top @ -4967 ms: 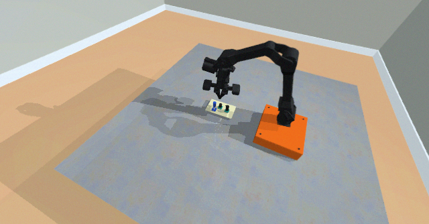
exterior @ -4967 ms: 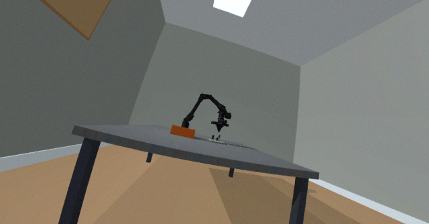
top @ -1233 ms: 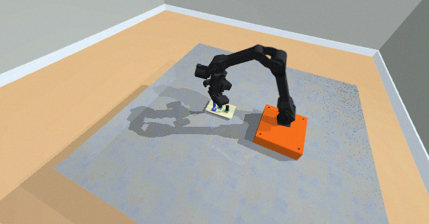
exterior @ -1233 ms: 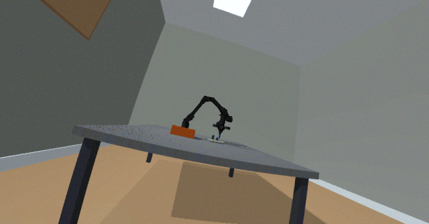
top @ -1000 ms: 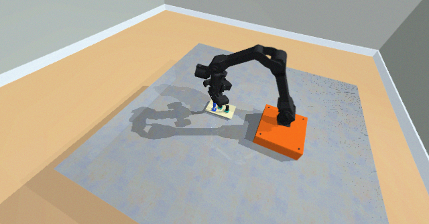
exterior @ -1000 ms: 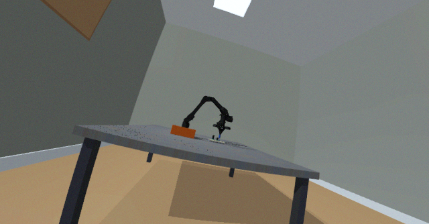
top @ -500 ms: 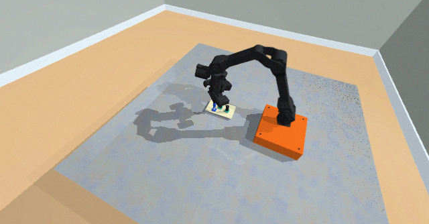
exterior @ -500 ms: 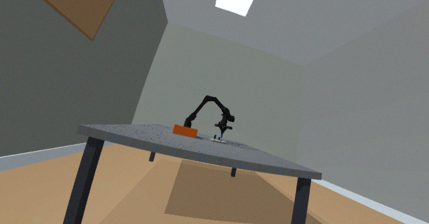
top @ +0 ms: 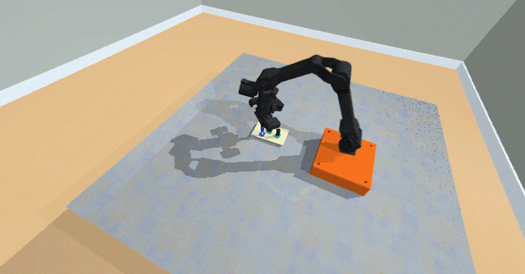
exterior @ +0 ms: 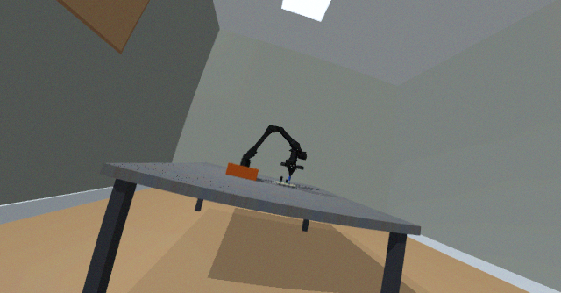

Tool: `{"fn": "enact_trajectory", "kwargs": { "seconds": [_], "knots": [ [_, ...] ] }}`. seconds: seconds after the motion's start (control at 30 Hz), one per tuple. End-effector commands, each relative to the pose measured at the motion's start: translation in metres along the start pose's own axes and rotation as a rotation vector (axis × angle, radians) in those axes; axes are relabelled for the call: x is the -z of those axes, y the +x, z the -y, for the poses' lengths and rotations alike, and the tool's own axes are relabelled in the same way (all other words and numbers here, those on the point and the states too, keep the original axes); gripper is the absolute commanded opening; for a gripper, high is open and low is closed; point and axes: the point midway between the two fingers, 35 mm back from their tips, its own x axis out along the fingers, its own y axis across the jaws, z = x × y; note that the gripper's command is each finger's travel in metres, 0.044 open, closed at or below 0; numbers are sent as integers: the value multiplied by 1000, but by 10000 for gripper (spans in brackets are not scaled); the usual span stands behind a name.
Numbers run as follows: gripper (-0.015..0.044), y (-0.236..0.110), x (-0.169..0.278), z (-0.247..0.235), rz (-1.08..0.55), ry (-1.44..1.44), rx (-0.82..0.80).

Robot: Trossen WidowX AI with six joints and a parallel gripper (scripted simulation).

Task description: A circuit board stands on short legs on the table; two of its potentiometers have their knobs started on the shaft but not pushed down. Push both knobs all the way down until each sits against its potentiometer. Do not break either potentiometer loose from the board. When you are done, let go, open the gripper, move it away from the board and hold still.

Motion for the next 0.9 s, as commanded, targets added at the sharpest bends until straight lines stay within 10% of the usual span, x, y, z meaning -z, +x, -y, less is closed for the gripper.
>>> {"fn": "enact_trajectory", "kwargs": {
  "seconds": [0.0, 0.87],
  "knots": [
    [0, 9, 1, -1, 6, 1, 2],
    [0, 15, 1, -1, 6, 1, 2]
  ]
}}
